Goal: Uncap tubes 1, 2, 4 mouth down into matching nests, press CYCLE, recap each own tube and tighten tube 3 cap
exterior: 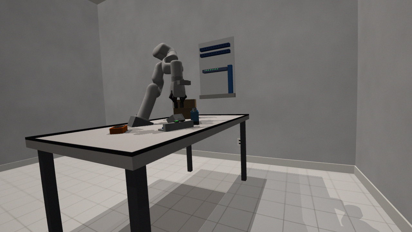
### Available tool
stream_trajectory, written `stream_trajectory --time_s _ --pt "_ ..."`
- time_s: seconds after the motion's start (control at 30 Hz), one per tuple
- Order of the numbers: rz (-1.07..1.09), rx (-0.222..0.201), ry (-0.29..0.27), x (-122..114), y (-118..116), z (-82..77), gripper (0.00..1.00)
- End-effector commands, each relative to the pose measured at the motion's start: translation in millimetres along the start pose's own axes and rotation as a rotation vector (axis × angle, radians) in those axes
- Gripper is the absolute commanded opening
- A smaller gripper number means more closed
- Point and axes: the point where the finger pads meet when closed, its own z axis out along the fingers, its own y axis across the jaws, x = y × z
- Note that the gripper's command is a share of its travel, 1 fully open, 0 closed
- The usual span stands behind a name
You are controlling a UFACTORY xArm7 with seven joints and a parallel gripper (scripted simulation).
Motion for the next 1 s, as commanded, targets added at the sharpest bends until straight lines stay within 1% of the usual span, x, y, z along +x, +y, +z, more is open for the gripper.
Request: stream_trajectory --time_s 0.0,0.07,0.43,0.83,0.9,0.97 --pt "0.005 -0.02 0.01 6.2 -28.8 -20.4 0.46" --pt "0.005 -0.02 0.01 7.8 -35.8 -24.8 0.46" --pt "0.005 -0.02 0.01 7.8 -35.8 -24.8 0.46" --pt "0.005 -0.02 0.01 8.2 -34.6 35.3 0.46" --pt "0.005 -0.02 0.01 8.2 -34.6 35.3 0.46" --pt "0.005 -0.02 0.01 8.3 -34.4 45.3 0.46"
